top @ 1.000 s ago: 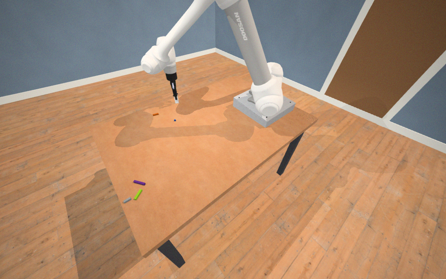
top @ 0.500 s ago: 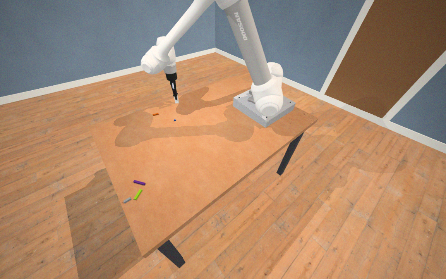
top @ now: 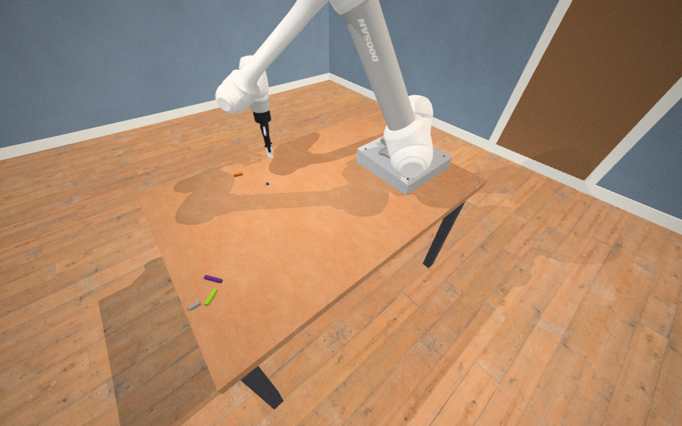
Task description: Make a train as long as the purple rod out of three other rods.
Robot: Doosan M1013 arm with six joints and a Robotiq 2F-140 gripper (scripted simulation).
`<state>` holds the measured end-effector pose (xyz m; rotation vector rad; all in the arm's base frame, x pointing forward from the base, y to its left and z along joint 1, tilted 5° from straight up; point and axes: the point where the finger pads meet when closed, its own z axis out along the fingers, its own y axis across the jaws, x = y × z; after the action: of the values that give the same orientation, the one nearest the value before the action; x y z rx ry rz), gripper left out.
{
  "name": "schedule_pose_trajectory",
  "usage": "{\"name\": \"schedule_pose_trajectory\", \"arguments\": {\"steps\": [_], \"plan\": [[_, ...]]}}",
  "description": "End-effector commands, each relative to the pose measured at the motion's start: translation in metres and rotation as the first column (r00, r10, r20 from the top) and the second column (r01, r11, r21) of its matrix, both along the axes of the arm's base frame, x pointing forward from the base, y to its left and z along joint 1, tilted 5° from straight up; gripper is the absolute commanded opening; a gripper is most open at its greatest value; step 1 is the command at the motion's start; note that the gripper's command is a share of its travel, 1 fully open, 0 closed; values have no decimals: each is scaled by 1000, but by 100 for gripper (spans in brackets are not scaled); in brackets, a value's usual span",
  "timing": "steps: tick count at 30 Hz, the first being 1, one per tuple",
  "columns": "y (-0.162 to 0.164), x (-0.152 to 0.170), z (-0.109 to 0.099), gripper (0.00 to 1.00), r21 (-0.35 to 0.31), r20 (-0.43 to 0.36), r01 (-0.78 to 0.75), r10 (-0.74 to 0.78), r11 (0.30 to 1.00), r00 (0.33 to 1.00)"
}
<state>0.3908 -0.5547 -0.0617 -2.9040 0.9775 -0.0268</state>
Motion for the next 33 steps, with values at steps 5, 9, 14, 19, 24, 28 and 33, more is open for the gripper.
{"name": "schedule_pose_trajectory", "arguments": {"steps": [5,9,14,19,24,28,33], "plan": [[-1,-1,14,12,0,0,0,0,1000,1000],[-2,-1,26,12,0,0,0,0,1000,1000],[-4,-3,63,12,0,0,0,0,1000,1000],[-6,-4,93,12,0,0,0,0,1000,1000],[-7,-4,99,12,0,0,0,0,1000,1000],[-7,-4,100,12,0,0,0,0,1000,1000],[-7,-4,100,12,0,0,0,0,1000,1000]]}}
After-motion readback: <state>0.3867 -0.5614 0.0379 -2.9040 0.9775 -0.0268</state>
